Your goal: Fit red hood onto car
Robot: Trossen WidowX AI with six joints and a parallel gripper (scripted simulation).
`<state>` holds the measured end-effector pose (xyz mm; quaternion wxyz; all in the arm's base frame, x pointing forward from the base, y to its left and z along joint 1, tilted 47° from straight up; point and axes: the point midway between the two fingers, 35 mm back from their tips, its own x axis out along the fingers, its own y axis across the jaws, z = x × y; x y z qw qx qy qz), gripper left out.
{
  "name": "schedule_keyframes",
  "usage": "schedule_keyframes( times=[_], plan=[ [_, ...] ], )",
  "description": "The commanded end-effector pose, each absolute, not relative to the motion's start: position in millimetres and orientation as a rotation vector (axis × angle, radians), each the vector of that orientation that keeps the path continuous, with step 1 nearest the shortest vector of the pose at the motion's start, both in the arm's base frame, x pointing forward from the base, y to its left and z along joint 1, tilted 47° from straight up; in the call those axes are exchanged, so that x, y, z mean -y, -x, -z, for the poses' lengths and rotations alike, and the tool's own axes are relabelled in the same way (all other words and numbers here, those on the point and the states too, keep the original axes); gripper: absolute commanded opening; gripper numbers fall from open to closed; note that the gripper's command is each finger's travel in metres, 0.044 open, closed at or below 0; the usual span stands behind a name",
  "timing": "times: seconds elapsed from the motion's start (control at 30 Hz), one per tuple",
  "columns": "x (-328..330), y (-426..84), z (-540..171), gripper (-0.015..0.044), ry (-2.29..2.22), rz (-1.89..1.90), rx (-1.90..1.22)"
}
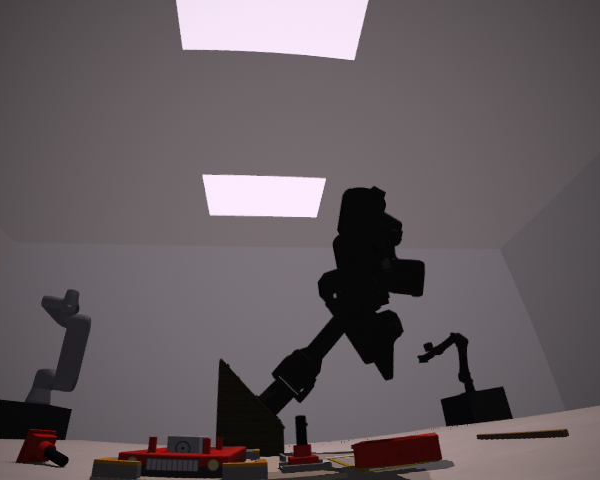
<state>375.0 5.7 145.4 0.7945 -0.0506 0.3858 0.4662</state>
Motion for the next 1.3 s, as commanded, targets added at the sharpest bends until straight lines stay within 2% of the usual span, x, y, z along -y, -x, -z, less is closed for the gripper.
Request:
schedule_keyframes(
  times=[0.0,1.27],
  plan=[
    [-33.4,-353.7,-141.3,0.0440,0.192,-1.128,-0.841],
    [-49.9,-354.1,-129.4,0.0440,0.203,-1.145,-0.842]
  ],
)
